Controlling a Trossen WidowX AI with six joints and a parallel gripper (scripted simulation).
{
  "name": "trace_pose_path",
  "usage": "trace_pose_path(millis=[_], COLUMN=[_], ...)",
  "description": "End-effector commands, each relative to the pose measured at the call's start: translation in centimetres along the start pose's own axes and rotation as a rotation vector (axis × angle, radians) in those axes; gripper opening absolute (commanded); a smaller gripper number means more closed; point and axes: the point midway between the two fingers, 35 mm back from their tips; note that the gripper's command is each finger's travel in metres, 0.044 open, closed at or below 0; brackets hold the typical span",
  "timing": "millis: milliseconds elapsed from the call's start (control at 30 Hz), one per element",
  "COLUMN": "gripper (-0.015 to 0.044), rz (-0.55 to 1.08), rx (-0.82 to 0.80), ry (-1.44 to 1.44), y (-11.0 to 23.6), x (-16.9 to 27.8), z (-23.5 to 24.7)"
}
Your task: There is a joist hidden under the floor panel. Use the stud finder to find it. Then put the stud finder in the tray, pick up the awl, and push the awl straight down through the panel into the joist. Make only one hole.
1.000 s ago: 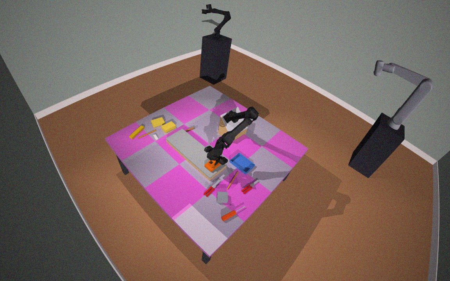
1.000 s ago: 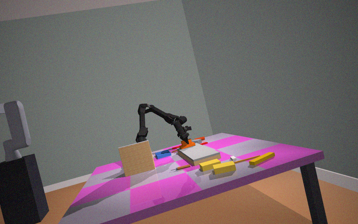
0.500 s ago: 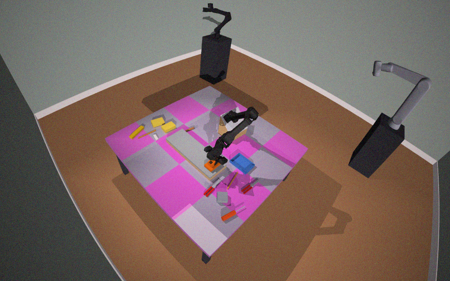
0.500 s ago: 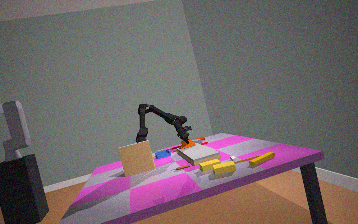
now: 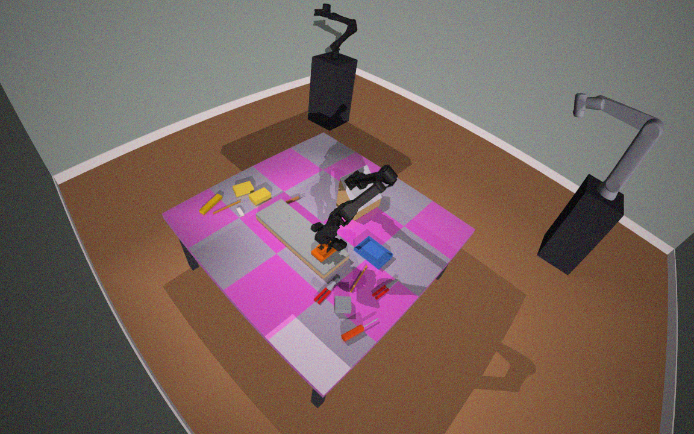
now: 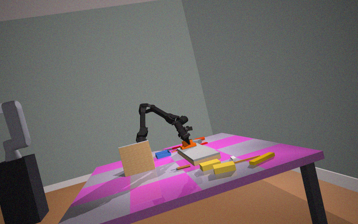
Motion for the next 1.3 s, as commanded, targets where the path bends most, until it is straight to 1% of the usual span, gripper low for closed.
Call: trace_pose_path(millis=[0, 1267], gripper=[0.0000, 0.0000], rz=[0.003, 0.005], rx=[0.000, 0.003], ry=[-0.001, -0.001], y=[0.0, 0.0], x=[0.3, 2.0], z=[-0.9, -7.3])
Point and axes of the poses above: the point midway between the two fingers, 35 mm back from their tips, its own y axis back along the fingers, its own z axis across the jaws, x = y × z, and after that the axes turned 14 degrees about y, right-handed
